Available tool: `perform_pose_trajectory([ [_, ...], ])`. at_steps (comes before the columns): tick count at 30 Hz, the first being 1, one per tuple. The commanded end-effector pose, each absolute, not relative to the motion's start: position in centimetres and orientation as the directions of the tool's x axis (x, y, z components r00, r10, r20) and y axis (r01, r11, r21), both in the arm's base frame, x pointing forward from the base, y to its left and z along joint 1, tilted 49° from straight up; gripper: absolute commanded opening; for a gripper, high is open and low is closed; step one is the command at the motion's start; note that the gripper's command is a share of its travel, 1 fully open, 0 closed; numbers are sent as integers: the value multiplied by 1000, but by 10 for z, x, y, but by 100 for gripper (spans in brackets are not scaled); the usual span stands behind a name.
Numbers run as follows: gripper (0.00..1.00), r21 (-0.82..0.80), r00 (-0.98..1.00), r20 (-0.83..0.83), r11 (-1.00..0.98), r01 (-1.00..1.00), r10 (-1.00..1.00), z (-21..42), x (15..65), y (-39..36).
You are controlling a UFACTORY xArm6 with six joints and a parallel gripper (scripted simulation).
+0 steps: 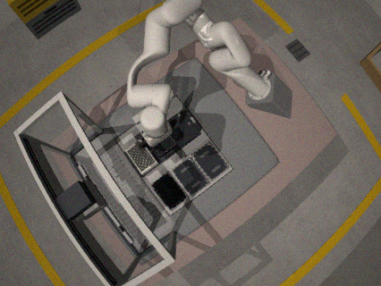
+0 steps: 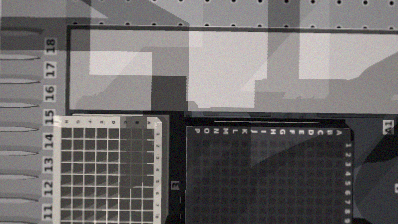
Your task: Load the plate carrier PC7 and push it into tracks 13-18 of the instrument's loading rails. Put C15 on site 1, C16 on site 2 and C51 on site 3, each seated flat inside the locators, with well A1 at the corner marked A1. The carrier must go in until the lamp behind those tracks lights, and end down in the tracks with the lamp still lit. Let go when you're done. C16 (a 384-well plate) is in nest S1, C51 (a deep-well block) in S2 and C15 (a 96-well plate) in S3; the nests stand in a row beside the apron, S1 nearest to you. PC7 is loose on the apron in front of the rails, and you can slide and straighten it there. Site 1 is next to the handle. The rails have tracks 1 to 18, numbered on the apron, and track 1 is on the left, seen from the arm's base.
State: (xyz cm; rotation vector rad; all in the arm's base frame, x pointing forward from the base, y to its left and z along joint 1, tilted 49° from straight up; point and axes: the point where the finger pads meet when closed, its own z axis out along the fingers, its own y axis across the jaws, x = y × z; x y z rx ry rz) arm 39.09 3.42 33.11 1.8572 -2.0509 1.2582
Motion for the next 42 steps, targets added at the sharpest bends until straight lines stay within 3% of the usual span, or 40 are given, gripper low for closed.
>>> perform_pose_trajectory([
  [1, 0, -496, -250, 572, -87, -864, -781, 328, 394, 31],
  [42, 0, -497, -250, 572, -87, -864, -781, 290, 419, -5],
])
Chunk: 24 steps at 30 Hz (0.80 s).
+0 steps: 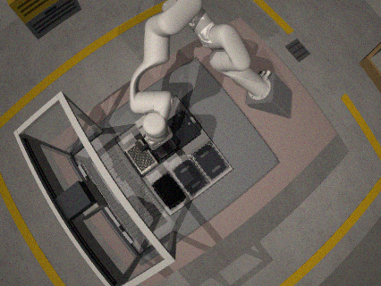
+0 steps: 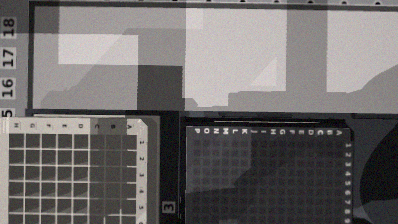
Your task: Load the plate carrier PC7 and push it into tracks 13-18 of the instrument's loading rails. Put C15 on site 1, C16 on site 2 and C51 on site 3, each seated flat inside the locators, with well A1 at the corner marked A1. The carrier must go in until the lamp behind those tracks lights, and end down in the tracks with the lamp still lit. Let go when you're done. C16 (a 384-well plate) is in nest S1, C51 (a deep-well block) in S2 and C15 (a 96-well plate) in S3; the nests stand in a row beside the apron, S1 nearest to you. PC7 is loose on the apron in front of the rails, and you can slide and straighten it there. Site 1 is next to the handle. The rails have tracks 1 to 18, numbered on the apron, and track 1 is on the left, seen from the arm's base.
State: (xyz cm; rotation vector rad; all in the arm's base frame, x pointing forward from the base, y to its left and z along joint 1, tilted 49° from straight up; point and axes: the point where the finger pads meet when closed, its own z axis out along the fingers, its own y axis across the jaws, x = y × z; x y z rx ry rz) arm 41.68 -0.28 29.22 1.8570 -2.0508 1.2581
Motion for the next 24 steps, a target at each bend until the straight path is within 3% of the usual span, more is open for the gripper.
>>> perform_pose_trajectory([
  [1, 0, -497, -250, 572, -87, -864, -781, 289, 420, -6],
  [24, 0, -497, -250, 572, -87, -864, -781, 270, 432, -24],
])
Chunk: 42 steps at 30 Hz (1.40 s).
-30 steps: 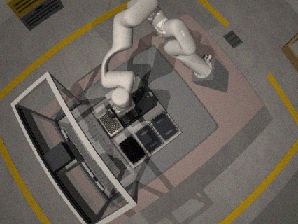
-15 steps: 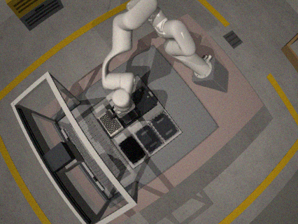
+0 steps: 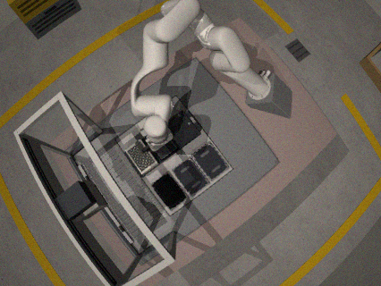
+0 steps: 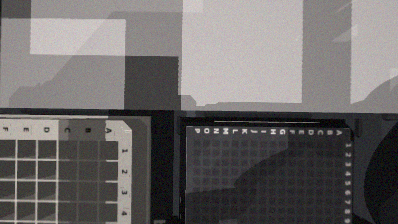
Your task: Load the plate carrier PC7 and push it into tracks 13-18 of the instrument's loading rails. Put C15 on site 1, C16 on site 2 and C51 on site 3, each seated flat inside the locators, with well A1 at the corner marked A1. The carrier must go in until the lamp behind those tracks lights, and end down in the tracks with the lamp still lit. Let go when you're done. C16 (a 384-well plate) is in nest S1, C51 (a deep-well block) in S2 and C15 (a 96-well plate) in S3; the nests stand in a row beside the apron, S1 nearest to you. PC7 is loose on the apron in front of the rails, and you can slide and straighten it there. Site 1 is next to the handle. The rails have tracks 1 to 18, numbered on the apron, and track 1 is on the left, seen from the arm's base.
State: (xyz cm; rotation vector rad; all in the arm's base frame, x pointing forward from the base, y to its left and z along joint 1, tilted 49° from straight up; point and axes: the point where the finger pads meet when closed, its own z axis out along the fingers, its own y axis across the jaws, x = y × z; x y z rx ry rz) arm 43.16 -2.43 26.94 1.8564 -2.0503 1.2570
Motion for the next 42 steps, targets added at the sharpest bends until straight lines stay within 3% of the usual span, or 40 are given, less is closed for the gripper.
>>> perform_pose_trajectory([
  [1, 0, -497, -251, 572, -87, -864, -781, 270, 433, -24],
  [42, 0, -497, -250, 573, -87, -864, -781, 261, 438, -32],
])
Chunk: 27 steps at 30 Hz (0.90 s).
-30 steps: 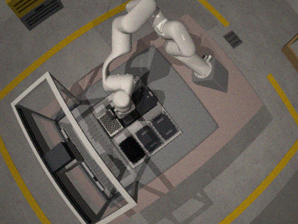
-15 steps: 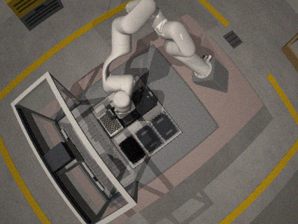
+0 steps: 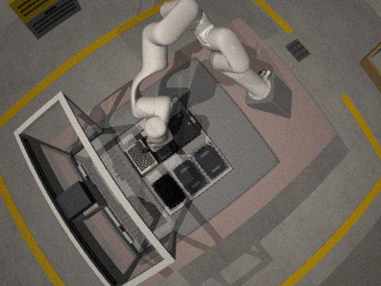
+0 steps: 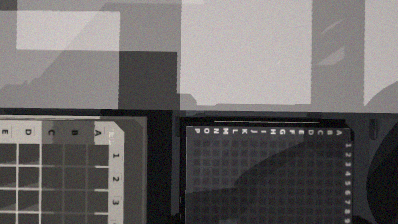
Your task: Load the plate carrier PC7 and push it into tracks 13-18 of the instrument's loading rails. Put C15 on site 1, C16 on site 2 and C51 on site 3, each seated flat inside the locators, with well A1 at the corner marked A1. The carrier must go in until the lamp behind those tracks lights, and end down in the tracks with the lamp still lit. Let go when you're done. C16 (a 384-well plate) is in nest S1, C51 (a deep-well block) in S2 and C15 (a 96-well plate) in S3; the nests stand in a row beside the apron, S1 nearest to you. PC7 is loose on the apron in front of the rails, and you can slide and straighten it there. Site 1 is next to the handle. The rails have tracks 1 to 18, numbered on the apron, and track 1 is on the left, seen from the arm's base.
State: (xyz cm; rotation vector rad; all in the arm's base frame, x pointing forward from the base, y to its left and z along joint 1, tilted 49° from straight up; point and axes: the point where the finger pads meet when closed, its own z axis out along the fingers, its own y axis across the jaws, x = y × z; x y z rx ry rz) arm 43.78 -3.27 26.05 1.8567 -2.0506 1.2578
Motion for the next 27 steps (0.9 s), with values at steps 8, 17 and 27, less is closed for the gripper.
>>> perform_pose_trajectory([
  [8, 0, -497, -250, 573, -87, -864, -781, 261, 438, -32],
  [17, 100, -497, -250, 573, -87, -864, -781, 261, 439, -33],
  [27, 100, -497, -251, 572, -87, -864, -781, 261, 439, -33],
])
